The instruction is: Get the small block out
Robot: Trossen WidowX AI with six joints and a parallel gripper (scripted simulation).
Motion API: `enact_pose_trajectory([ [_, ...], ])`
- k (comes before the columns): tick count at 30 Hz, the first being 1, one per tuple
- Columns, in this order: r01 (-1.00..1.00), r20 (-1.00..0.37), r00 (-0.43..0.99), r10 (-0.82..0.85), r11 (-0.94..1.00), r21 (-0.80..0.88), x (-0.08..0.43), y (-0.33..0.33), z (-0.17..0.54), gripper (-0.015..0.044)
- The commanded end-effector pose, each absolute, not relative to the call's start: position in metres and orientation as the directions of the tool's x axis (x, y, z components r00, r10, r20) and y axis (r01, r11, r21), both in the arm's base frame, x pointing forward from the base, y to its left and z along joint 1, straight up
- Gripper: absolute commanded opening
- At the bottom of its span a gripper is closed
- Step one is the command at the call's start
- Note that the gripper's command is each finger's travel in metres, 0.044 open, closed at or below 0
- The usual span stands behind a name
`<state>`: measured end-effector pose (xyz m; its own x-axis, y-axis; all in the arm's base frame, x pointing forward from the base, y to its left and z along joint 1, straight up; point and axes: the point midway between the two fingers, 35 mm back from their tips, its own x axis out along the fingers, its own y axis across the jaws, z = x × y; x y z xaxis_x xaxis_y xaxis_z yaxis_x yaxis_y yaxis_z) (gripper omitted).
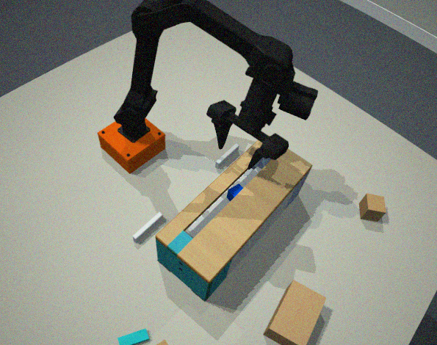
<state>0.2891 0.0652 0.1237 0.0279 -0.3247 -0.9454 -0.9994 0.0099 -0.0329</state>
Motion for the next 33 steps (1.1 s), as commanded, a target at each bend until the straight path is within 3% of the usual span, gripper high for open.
enact_pose_trajectory([
  [1, -1.000, -0.943, 0.024, -0.332, 0.006, -0.028, 0.289, 0.064, 0.115, 0.0400],
  [33, -1.000, -0.943, 0.024, -0.332, 0.006, -0.028, 0.289, 0.060, 0.064, 0.0400],
])
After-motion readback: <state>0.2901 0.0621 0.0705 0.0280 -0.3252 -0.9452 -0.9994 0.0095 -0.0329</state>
